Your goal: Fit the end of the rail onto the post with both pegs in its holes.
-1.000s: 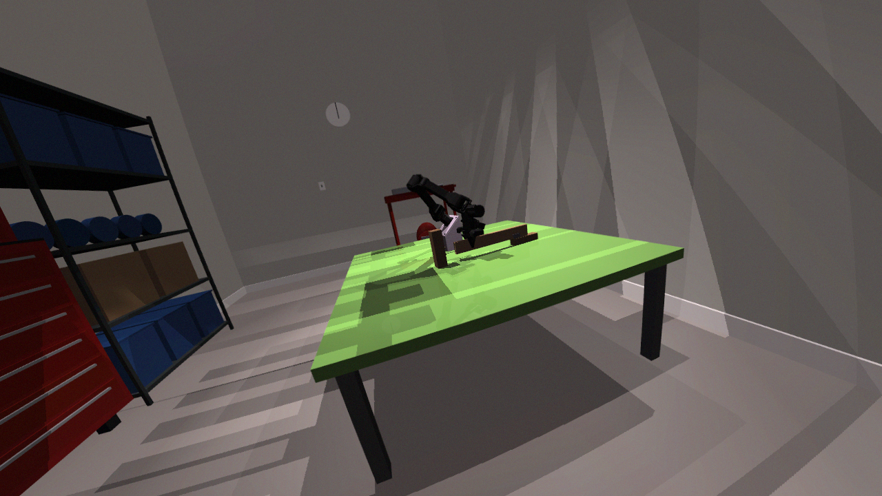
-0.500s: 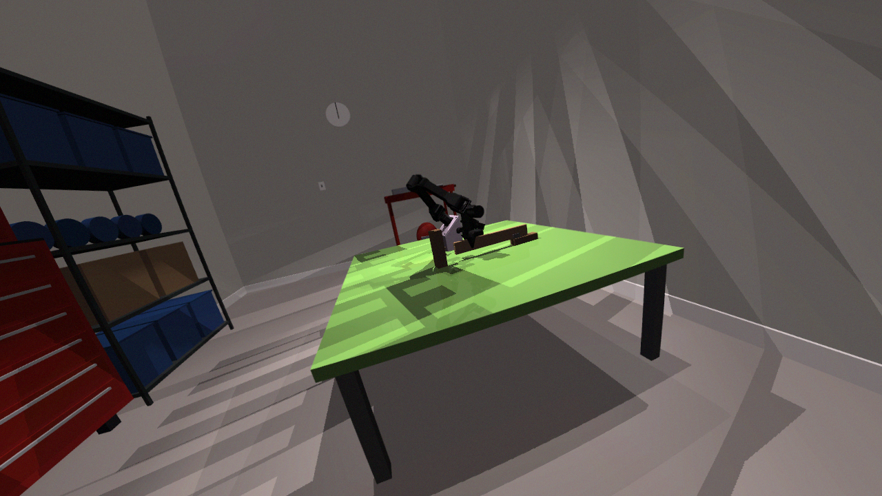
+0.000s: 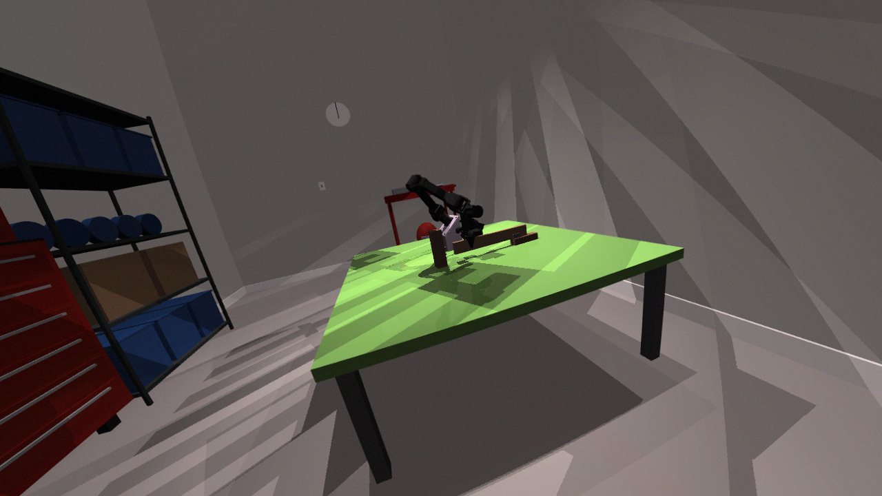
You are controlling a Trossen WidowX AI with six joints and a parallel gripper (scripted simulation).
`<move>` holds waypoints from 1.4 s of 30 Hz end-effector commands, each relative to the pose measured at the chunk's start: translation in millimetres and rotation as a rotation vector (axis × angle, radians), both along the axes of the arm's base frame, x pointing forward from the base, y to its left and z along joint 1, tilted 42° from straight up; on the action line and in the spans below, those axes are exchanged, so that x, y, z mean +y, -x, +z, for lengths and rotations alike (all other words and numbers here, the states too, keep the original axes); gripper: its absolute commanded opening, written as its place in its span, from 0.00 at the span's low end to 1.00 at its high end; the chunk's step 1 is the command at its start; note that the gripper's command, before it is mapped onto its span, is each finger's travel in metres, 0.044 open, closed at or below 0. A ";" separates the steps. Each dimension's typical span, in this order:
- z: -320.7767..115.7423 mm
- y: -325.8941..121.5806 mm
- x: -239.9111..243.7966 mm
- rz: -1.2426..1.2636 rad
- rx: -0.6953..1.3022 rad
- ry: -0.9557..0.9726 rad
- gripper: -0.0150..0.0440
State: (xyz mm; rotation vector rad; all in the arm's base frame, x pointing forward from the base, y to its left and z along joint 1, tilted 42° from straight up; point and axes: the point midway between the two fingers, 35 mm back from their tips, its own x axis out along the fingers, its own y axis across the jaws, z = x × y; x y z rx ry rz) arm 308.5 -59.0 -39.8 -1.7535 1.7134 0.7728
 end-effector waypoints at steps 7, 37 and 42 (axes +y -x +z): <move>5.7 -1.0 -0.8 0.005 -0.002 -0.003 0.25; 10.6 -1.8 -8.9 0.005 -0.002 -0.002 0.25; 11.7 -1.8 -10.2 0.005 -0.002 -0.002 0.25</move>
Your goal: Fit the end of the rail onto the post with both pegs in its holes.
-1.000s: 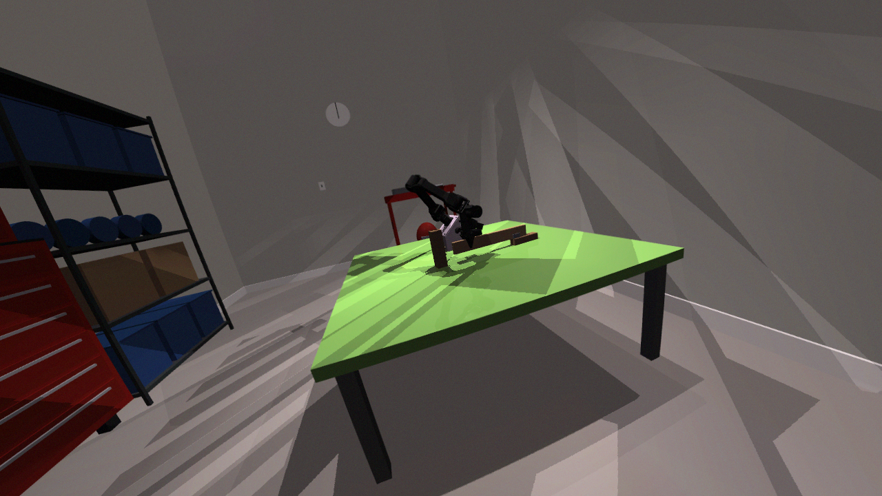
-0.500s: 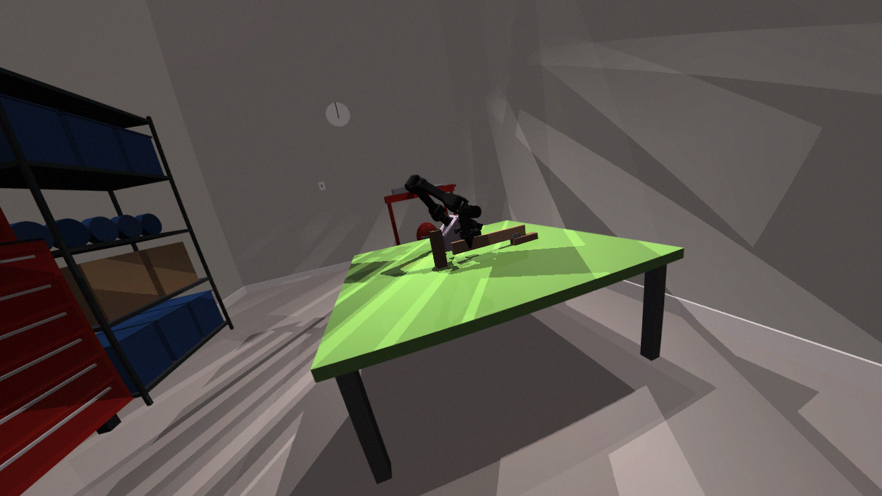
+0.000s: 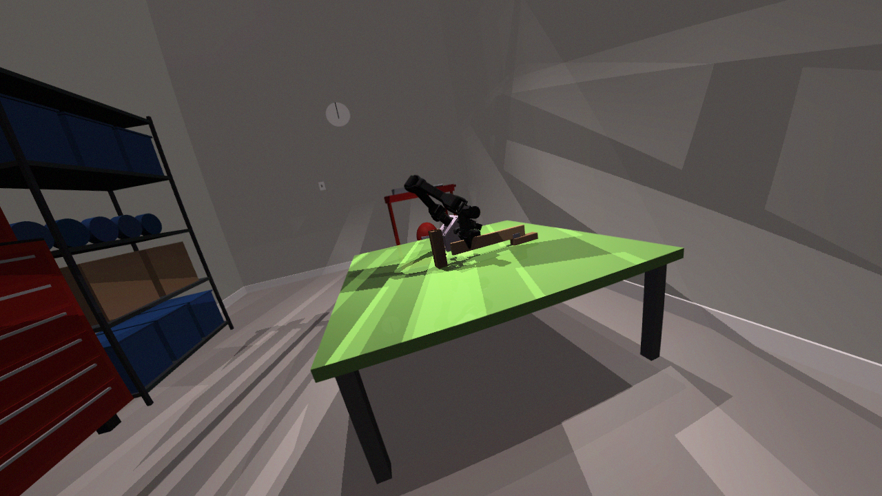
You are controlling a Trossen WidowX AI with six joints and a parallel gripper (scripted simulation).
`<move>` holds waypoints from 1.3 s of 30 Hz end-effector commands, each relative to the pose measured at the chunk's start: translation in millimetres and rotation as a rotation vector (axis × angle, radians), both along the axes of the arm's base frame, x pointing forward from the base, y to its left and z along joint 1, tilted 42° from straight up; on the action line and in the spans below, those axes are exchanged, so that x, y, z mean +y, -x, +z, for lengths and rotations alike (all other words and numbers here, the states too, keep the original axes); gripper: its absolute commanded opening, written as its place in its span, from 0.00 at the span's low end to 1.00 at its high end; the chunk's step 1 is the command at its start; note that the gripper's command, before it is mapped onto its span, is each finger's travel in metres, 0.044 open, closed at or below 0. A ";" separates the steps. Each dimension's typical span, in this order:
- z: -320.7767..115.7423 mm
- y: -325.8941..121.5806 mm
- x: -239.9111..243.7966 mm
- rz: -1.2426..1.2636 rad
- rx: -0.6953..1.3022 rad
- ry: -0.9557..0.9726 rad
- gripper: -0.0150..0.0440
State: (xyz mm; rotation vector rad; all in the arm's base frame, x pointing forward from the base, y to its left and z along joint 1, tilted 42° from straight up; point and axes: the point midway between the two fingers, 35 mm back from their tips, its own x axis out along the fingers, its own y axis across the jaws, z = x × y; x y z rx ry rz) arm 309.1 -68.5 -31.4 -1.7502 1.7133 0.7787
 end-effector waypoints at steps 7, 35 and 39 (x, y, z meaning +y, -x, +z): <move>5.1 -1.3 -1.9 0.005 -0.006 0.002 0.25; 11.1 -1.1 -8.2 0.005 -0.006 0.002 0.25; 11.8 -1.0 -9.3 0.005 -0.006 0.003 0.25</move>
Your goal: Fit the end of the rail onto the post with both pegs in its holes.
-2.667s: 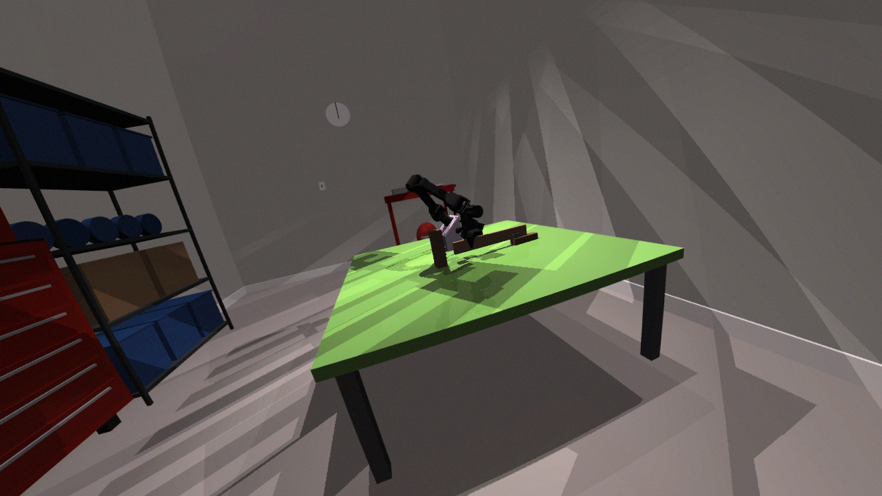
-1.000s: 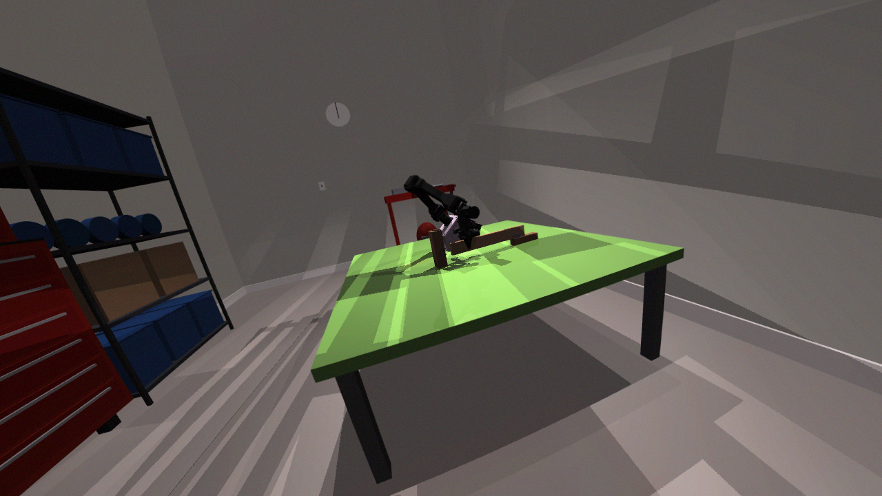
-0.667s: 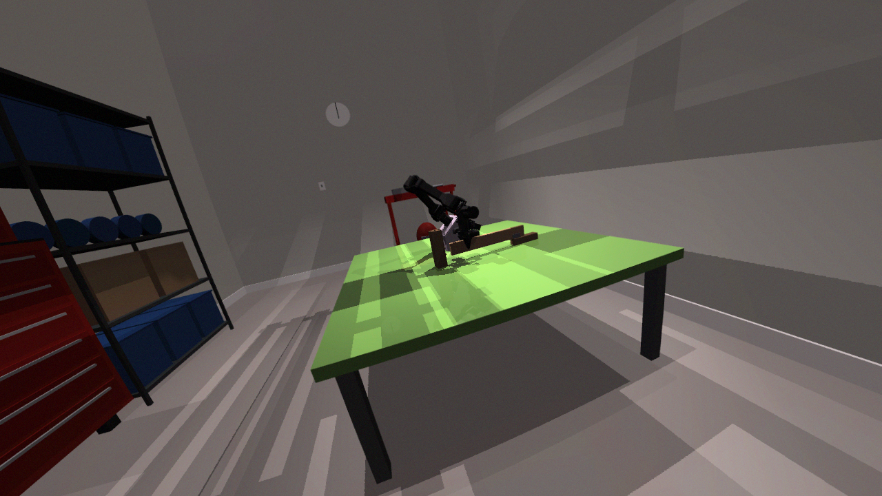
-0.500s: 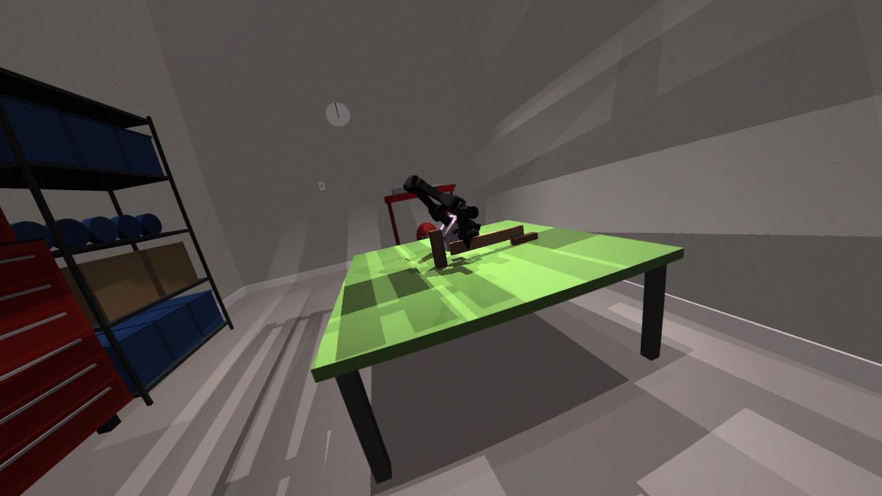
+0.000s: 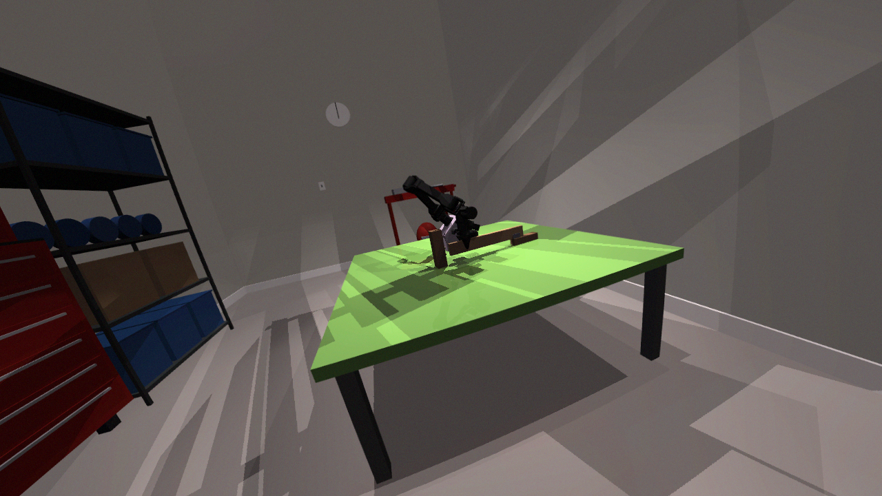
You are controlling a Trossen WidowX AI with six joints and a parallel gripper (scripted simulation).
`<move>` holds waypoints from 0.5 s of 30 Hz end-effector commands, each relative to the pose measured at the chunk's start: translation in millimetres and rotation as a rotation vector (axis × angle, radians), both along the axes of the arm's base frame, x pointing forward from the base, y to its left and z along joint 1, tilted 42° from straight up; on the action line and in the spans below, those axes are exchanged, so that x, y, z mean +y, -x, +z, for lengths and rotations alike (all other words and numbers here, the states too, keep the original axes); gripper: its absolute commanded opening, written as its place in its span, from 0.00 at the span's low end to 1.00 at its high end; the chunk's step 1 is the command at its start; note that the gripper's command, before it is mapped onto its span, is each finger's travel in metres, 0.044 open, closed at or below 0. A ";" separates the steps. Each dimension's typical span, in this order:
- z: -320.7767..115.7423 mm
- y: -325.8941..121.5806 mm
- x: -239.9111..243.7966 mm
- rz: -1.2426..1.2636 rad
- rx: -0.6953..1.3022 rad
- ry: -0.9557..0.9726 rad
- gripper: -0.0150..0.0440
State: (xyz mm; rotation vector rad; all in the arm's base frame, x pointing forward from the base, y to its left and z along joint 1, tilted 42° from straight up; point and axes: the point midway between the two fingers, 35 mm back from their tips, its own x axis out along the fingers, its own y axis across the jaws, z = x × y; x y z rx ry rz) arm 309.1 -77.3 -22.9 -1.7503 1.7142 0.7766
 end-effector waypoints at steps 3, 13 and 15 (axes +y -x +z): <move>3.7 -1.0 -1.4 0.006 -0.005 0.001 0.25; 5.9 -1.2 -3.6 0.006 -0.005 0.001 0.25; 6.4 -1.2 -4.0 0.006 -0.005 0.001 0.25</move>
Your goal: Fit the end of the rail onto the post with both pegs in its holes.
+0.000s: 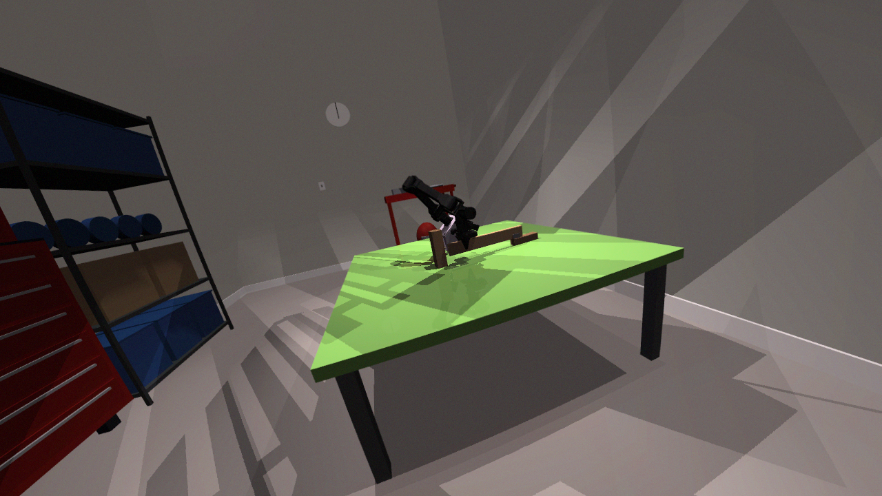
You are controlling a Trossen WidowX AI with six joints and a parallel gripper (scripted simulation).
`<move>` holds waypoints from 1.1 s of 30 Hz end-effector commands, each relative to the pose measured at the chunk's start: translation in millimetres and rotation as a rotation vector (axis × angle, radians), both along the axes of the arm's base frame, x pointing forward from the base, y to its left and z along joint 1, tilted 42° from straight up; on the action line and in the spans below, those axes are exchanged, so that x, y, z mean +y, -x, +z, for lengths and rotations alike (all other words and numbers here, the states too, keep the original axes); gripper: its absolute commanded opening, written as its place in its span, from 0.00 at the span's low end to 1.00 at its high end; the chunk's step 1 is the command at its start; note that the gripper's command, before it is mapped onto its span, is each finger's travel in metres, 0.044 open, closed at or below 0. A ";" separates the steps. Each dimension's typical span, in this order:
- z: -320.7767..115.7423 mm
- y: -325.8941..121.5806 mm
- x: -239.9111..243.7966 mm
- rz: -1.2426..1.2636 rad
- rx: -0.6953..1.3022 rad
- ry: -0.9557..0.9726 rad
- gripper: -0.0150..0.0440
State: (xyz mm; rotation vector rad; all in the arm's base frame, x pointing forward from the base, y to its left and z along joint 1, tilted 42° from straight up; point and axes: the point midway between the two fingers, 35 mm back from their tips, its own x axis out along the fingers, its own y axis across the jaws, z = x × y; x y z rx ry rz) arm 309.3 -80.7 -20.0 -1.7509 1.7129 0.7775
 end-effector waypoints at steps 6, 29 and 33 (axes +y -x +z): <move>5.0 -1.0 -1.7 0.005 -0.005 0.002 0.25; 10.0 -1.1 -7.1 0.005 -0.005 0.003 0.25; 10.8 -1.0 -8.2 0.005 -0.005 0.003 0.25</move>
